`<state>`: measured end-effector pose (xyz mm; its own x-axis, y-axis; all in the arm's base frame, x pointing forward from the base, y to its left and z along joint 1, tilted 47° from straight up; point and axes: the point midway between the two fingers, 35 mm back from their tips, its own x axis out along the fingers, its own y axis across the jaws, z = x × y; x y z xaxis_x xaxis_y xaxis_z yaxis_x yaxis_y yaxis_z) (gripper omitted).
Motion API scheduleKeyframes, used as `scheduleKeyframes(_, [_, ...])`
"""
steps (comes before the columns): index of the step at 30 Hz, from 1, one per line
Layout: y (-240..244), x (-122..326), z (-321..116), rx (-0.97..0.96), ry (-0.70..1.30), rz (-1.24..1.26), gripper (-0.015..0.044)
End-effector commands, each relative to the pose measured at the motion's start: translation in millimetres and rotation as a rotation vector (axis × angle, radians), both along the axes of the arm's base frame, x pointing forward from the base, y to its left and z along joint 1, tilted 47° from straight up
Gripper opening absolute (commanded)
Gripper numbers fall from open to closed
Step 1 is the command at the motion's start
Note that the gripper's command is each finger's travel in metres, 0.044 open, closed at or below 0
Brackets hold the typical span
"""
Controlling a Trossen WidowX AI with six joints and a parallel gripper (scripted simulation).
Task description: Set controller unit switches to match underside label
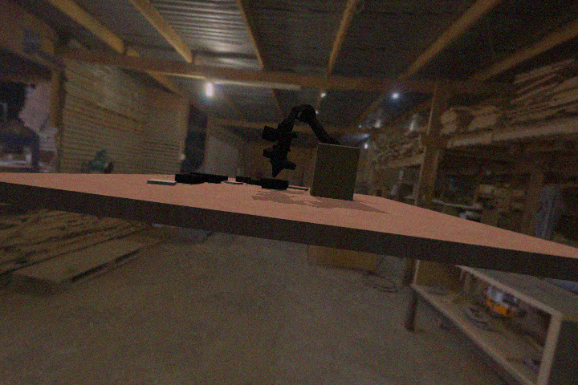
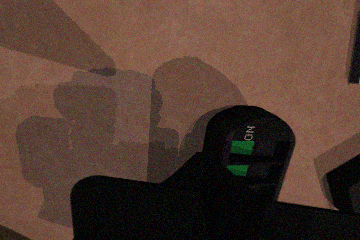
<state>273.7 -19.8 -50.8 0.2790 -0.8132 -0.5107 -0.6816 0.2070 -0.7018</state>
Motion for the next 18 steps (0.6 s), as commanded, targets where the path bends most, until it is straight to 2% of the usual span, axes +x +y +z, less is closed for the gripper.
scheduleKeyframes(1, [-2,1,4,0.007,0.008,-0.007,0.0])
scheduleKeyframes(18, [-66,-19,105,0.188,0.155,-0.145,0.0])
